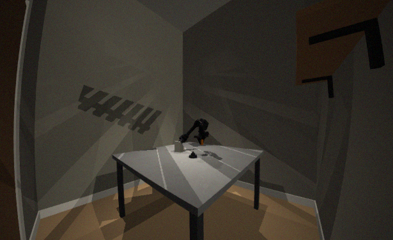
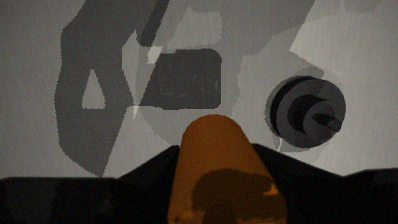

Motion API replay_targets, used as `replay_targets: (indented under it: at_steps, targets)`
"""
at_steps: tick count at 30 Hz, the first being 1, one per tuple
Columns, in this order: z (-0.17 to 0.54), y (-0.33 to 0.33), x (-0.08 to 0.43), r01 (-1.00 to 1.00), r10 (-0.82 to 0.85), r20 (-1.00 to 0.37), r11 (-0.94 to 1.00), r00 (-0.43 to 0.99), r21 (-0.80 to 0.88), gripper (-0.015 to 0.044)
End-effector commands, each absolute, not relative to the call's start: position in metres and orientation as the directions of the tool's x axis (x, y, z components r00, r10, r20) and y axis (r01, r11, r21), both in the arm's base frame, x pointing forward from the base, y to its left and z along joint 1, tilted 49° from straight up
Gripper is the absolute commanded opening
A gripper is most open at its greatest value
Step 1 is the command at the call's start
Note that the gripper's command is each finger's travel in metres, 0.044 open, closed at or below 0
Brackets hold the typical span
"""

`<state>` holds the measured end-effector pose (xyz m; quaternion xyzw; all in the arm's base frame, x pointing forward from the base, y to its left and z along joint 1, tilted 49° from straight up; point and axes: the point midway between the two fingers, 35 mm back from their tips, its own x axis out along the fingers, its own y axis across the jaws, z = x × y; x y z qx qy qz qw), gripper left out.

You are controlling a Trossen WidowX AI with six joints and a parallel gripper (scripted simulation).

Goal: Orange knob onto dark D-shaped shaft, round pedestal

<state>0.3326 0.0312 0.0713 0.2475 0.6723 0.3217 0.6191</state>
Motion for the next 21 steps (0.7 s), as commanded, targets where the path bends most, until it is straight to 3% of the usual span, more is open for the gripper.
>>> replay_targets:
  at_steps: [1,21]
  targets:
    - [0.056,0.021,0.334,-0.062,0.728,-0.676,0.674,-0.110,0.736,0.0000]
    - [-0.001,-0.009,0.332,-0.064,0.730,-0.674,0.672,-0.111,0.738,0.0000]
